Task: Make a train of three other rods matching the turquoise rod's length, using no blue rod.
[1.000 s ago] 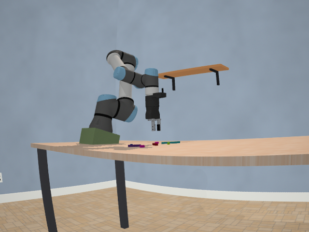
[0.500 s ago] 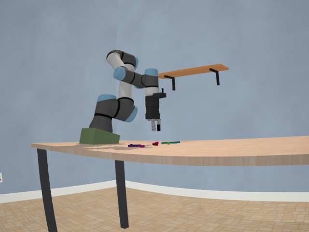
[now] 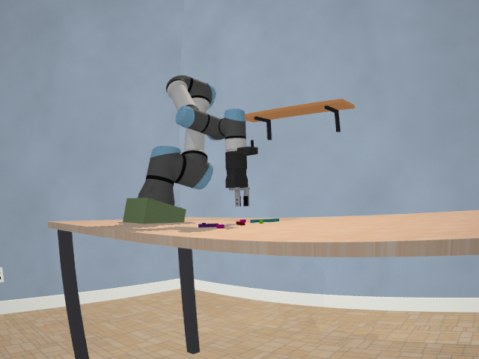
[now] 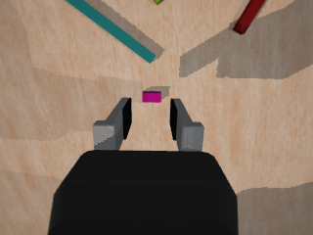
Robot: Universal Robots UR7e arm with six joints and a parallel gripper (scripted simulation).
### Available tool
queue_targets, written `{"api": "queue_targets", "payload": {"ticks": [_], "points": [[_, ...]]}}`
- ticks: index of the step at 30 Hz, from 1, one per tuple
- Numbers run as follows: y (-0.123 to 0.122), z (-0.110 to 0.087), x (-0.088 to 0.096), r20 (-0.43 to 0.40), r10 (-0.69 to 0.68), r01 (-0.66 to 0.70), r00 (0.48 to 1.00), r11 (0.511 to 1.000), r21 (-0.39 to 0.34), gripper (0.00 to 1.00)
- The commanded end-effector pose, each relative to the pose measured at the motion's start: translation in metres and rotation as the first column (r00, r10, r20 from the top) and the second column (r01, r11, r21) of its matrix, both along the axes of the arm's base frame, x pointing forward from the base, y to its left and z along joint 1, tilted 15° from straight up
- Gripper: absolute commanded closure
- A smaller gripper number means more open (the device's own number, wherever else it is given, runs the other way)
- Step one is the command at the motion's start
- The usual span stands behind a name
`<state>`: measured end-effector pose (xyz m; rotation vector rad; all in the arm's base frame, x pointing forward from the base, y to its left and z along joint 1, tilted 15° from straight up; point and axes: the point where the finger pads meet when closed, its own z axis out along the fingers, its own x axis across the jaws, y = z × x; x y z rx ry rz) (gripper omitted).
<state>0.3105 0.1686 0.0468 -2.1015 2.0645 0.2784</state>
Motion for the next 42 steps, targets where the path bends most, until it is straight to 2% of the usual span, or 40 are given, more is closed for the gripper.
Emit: {"api": "queue_targets", "payload": {"ticks": [1,23,42], "points": [[0.002,-0.006,0.000,0.001,0.000,0.000,1.000,1.000,0.000,0.30],[0.009,-0.033,0.000,0.001,0.000,0.000,1.000,1.000,0.000,0.30],[0.010,-0.038,0.000,0.001,0.000,0.000,1.000,1.000,0.000,0.30]]}}
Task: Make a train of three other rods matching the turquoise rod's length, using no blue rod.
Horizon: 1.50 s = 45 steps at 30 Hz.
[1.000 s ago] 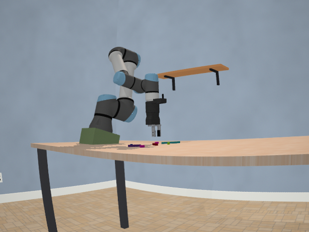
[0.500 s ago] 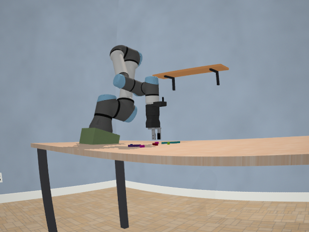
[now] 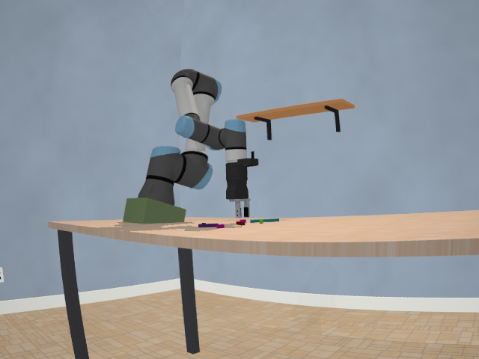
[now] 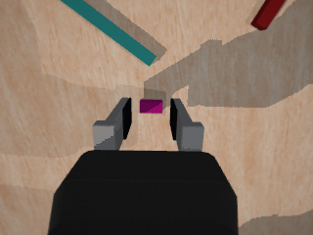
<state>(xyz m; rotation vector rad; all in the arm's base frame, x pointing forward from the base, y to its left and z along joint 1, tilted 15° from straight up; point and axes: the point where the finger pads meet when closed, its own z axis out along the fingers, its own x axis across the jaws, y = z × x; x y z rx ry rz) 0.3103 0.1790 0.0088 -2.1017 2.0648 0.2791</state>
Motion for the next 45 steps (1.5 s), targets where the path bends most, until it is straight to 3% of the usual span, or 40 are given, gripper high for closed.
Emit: {"api": "queue_targets", "payload": {"ticks": [1,45], "points": [[0.0000,0.0002,0.0004,0.001,0.000,0.000,1.000,1.000,0.000,0.30],[0.0012,-0.0042,0.0004,0.001,0.000,0.000,1.000,1.000,0.000,0.30]]}}
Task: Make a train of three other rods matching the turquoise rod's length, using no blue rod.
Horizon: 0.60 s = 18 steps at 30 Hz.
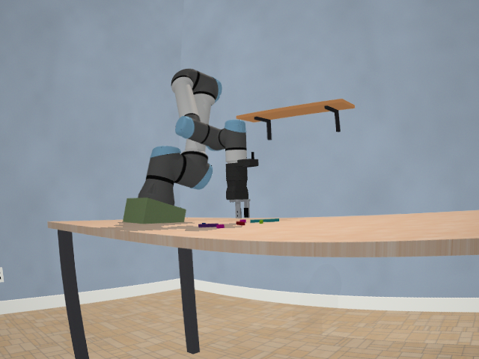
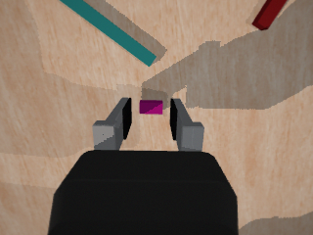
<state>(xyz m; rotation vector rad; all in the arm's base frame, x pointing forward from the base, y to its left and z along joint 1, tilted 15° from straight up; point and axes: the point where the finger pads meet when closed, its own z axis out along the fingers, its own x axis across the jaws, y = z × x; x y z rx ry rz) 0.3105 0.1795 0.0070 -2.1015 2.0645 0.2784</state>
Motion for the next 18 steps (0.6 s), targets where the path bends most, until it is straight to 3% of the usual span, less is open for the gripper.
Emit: {"api": "queue_targets", "payload": {"ticks": [1,18], "points": [[0.001,-0.003,0.000,0.001,0.000,0.000,1.000,1.000,0.000,0.30],[0.004,-0.014,0.000,0.001,0.000,0.000,1.000,1.000,0.000,0.30]]}}
